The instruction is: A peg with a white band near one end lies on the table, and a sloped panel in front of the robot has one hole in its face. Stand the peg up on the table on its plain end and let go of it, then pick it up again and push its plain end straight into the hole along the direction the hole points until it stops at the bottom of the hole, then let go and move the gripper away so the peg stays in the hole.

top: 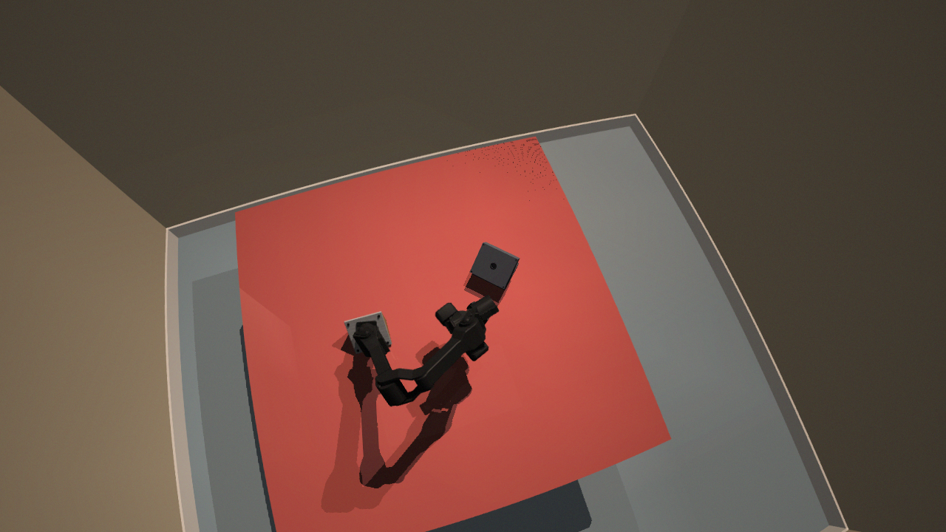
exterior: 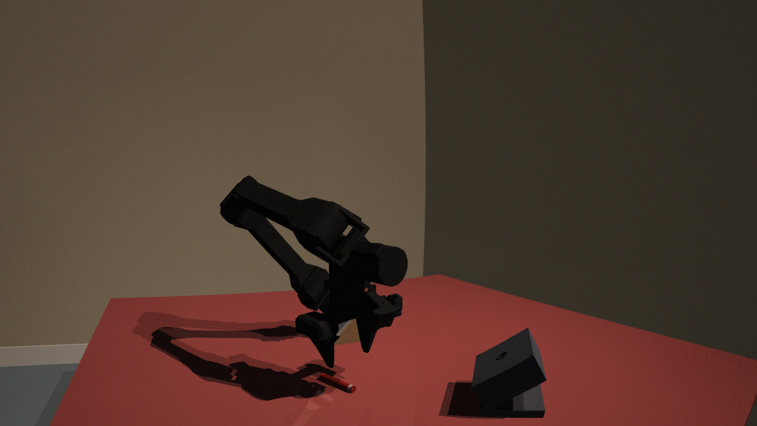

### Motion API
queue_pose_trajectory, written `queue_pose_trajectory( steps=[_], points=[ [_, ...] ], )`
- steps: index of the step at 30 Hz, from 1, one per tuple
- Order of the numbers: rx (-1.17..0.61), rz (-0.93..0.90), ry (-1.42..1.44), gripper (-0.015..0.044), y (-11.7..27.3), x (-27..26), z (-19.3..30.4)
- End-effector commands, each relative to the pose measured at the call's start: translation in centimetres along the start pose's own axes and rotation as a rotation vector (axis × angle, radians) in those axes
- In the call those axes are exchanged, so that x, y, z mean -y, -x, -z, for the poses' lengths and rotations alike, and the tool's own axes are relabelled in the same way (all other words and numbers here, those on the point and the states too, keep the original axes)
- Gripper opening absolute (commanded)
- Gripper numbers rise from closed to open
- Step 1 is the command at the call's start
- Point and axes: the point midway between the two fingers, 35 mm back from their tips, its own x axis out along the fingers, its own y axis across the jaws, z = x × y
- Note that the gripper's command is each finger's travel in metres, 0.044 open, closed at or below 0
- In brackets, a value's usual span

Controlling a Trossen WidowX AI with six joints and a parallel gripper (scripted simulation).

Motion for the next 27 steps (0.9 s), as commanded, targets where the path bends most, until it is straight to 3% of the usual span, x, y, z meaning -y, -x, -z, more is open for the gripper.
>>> queue_pose_trajectory(
  steps=[1, 27],
  points=[
    [-0.001, 0.005, 0.006, 0.044, -0.6, 0.0, -0.1],
    [-0.001, 0.007, 0.005, 0.044, -4.8, 0.1, 0.0]
  ],
)
